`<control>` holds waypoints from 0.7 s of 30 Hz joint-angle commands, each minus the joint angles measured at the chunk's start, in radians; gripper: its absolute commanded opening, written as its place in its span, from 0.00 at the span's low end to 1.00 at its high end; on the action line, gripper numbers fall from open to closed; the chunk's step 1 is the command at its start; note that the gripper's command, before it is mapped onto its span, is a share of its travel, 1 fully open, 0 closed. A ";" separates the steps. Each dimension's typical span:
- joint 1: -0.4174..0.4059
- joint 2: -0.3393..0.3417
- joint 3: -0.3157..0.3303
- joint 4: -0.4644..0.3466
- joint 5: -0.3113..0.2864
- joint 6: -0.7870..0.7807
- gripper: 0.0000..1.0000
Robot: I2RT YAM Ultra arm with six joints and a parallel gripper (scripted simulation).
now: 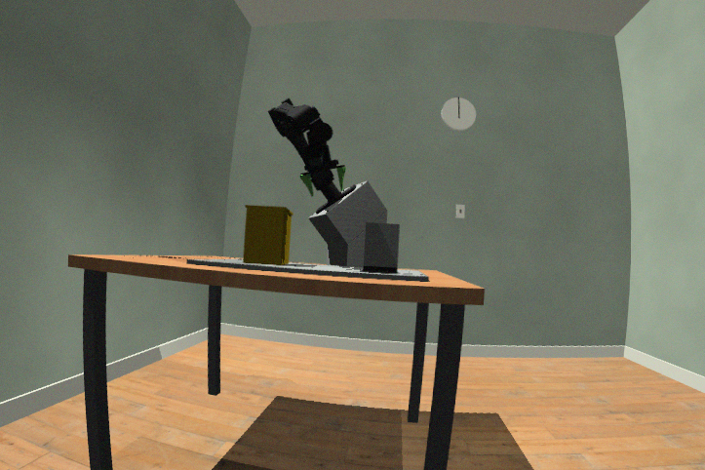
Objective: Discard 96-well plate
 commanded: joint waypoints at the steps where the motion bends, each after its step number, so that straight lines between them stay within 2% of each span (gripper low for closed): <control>1: 0.049 0.034 0.060 0.020 0.048 0.042 1.00; 4: 0.066 0.085 0.103 0.018 0.048 0.061 1.00; 6: 0.097 0.115 0.111 0.033 0.091 0.080 1.00; 9: 0.115 0.166 0.156 0.024 0.090 0.100 1.00; 11: 0.145 0.194 0.160 0.048 0.134 0.118 1.00; 13: 0.158 0.227 0.190 0.044 0.133 0.132 1.00; 15: 0.158 0.227 0.190 0.044 0.133 0.132 1.00; 16: 0.175 0.224 0.184 0.060 0.164 0.140 1.00; 17: 0.187 0.252 0.189 0.066 0.177 0.148 1.00; 21: 0.211 0.320 0.253 0.037 0.176 0.177 1.00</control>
